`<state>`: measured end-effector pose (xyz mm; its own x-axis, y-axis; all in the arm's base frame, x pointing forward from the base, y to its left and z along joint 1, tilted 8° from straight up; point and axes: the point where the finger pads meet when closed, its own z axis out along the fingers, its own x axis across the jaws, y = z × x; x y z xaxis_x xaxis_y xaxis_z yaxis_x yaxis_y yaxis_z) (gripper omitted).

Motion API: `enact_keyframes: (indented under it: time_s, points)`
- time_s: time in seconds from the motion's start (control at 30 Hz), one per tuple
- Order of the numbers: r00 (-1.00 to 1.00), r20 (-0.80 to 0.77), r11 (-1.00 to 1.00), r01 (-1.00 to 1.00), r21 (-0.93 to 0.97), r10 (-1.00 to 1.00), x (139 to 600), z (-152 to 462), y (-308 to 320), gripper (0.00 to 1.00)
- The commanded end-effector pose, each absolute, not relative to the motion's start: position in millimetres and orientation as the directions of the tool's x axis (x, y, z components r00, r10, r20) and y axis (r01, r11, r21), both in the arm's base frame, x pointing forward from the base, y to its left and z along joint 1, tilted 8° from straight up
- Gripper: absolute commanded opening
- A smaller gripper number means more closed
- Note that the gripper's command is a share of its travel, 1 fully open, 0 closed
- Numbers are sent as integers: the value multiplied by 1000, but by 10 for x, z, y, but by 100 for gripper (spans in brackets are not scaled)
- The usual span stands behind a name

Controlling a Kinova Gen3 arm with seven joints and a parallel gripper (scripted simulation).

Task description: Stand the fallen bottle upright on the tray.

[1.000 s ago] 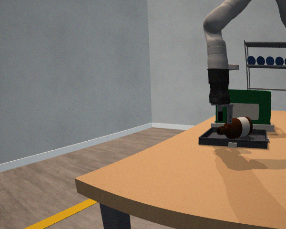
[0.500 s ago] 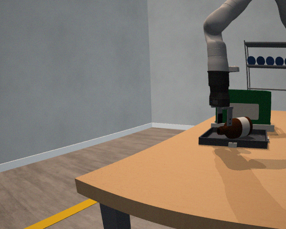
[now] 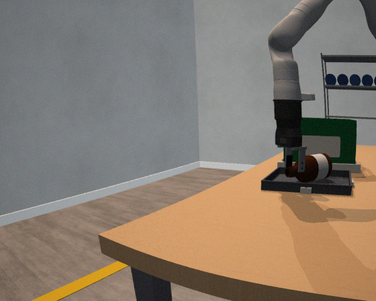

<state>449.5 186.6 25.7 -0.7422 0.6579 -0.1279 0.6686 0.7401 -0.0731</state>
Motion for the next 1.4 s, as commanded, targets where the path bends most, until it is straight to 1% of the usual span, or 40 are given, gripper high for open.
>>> enact_keyframes:
  time_s: [0.0, 0.5, 1.37]
  points:
    - [-742, -123, 740, 669, -73, 659, 4484, 215, 1859, 100]
    - [-742, -123, 740, 669, -71, 659, 4496, 98, 1848, 100]
    - [-742, -123, 740, 669, -71, 659, 4494, 93, 1847, 100]
